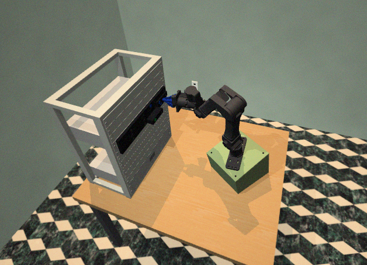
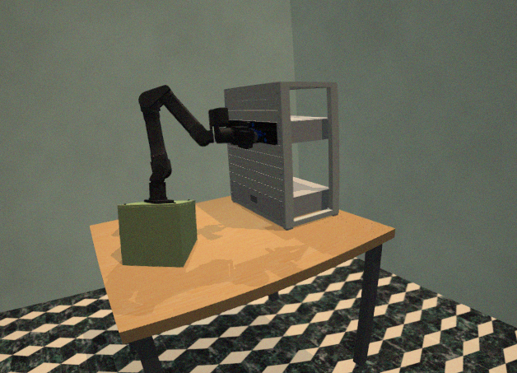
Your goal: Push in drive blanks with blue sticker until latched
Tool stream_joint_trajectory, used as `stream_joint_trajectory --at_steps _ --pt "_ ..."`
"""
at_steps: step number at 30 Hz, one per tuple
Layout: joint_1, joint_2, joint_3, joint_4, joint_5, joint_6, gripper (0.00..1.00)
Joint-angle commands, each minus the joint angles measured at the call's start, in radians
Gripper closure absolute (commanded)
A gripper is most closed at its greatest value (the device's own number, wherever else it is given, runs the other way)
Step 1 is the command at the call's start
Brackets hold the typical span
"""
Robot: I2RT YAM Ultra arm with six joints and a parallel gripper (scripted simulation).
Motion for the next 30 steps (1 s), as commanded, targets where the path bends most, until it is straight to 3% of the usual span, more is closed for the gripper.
stream_joint_trajectory --at_steps 1,30 --pt "-0.019 0.014 0.066 0.035 0.053 -0.013 1.00" --pt "-0.022 0.018 0.083 0.023 0.050 -0.013 1.00"
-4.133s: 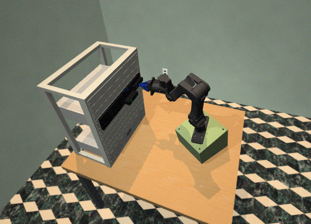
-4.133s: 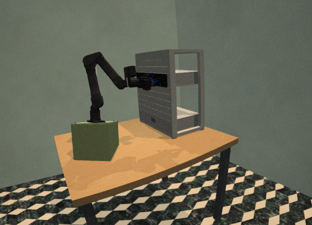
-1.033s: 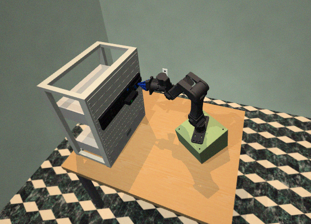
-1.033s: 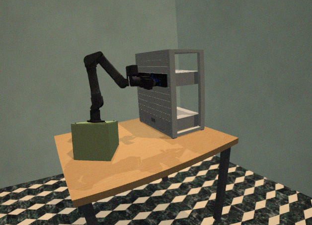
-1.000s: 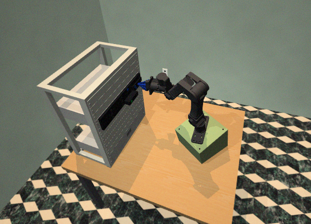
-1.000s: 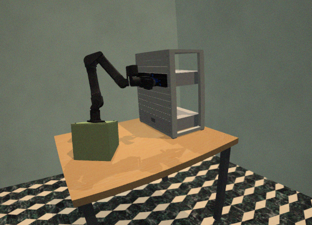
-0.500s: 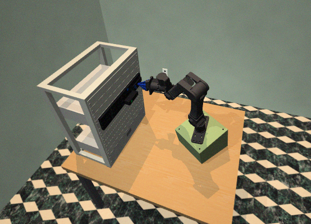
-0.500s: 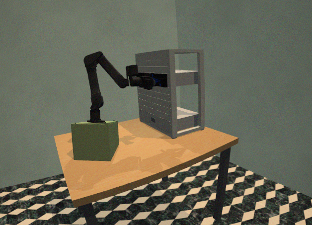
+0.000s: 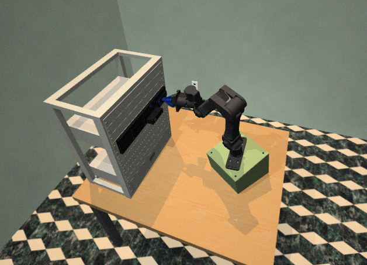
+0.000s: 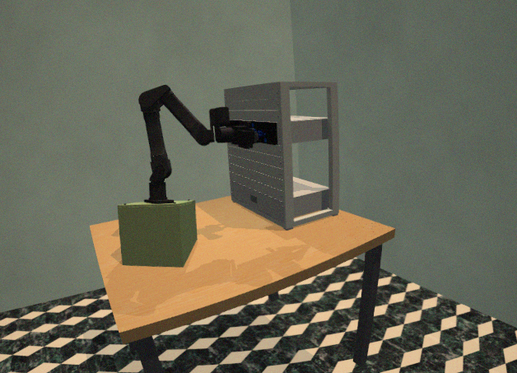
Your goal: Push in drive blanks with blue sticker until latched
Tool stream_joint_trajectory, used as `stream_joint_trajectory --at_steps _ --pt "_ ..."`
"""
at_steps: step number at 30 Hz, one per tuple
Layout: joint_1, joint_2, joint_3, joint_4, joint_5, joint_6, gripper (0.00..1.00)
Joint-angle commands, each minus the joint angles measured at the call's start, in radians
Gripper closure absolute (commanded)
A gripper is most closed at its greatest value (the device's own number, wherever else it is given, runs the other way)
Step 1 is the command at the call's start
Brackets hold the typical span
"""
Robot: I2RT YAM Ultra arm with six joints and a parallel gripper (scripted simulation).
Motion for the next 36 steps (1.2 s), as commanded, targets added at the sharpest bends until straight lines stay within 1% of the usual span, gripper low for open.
stream_joint_trajectory --at_steps 1,36 --pt "-0.022 0.017 0.069 0.046 0.054 -0.013 1.00" --pt "-0.026 0.023 0.086 0.035 0.051 -0.012 1.00"
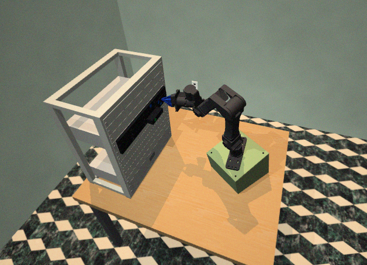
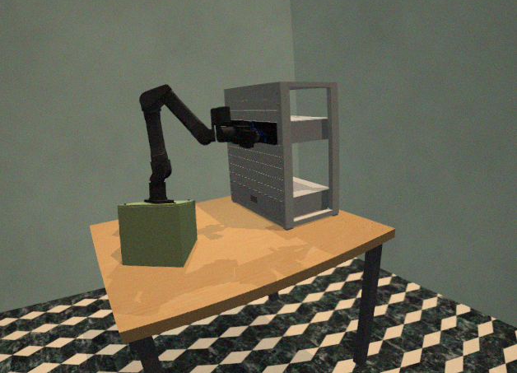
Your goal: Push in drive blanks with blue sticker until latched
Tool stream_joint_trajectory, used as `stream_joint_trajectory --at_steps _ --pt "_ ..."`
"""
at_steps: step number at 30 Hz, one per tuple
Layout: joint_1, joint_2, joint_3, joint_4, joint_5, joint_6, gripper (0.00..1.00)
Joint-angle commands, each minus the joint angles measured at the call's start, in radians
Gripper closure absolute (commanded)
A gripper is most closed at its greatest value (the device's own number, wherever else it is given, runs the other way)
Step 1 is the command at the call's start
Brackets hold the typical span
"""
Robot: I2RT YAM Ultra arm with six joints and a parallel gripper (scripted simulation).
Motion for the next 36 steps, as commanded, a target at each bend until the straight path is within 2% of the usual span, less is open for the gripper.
stream_joint_trajectory --at_steps 1,36 --pt "-0.024 0.011 0.068 0.047 0.066 -0.012 1.00" --pt "-0.026 0.016 0.085 0.034 0.063 -0.011 1.00"
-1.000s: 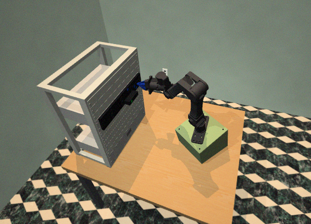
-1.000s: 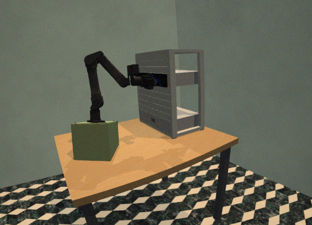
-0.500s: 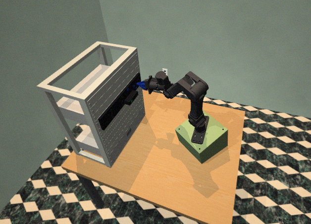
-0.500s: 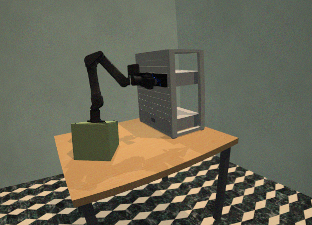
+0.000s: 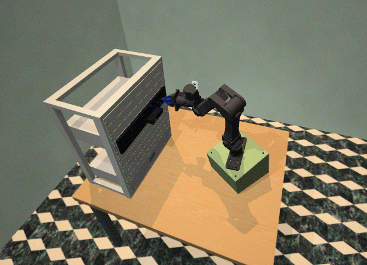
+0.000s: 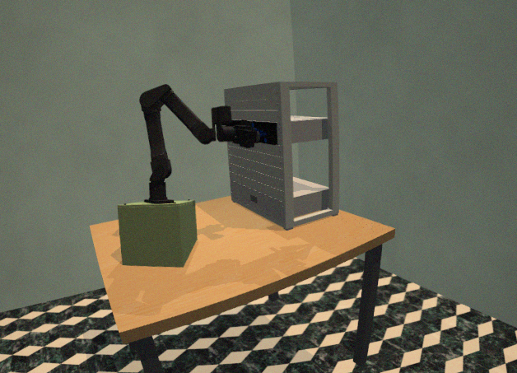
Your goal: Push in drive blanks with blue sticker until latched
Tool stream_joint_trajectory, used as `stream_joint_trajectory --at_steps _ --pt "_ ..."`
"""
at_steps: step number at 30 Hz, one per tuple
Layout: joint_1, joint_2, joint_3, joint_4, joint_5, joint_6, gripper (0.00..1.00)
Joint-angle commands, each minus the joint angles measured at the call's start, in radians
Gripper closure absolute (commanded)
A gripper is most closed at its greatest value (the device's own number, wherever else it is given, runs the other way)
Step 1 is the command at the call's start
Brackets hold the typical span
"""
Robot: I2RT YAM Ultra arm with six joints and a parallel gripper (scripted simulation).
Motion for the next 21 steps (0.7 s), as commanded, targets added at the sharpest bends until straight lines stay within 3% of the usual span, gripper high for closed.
stream_joint_trajectory --at_steps 1,21 --pt "-0.026 0.015 0.071 0.060 0.068 -0.011 1.00" --pt "-0.031 0.015 0.079 0.052 0.063 -0.010 1.00"
